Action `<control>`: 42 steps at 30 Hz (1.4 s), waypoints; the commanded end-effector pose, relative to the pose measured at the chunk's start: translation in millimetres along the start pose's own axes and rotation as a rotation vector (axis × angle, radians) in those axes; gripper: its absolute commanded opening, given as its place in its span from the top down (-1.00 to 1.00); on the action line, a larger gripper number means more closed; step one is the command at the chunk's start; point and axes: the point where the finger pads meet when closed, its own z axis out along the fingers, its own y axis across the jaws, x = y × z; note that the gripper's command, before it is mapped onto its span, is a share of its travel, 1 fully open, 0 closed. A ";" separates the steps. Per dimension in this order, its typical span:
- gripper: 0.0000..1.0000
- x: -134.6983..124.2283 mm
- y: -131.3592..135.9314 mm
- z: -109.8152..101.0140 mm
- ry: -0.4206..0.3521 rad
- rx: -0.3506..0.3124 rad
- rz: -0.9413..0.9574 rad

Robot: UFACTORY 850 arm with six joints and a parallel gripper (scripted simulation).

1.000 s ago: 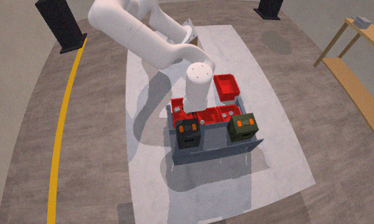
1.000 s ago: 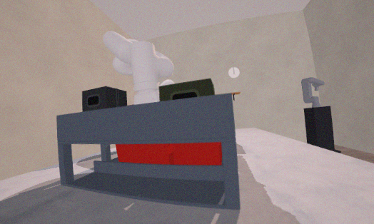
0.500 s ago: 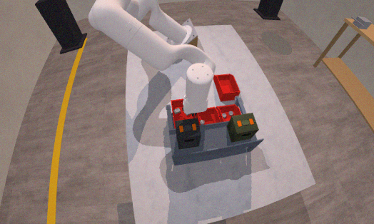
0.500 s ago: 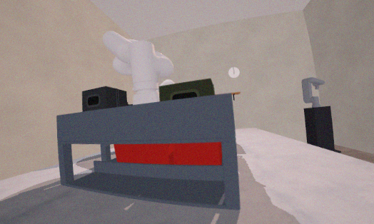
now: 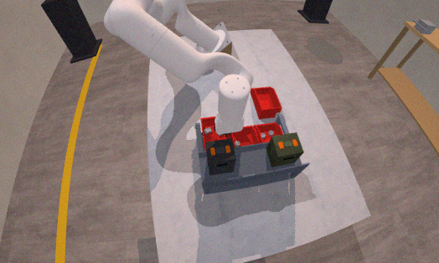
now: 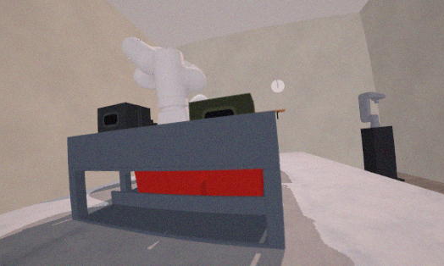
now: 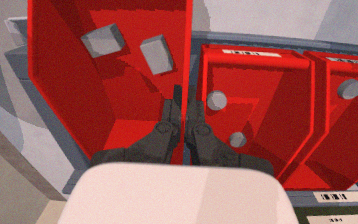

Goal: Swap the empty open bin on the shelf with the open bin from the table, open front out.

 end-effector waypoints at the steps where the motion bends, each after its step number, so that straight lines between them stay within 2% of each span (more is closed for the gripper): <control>1: 1.00 -0.7 0.0 -1.0 -0.002 0.000 0.001; 35: 1.00 0.1 0.0 1.3 -0.033 0.000 0.001; 36: 0.81 0.1 0.0 1.3 -0.033 0.000 0.001; 42: 0.81 0.1 0.0 1.3 -0.033 0.000 0.001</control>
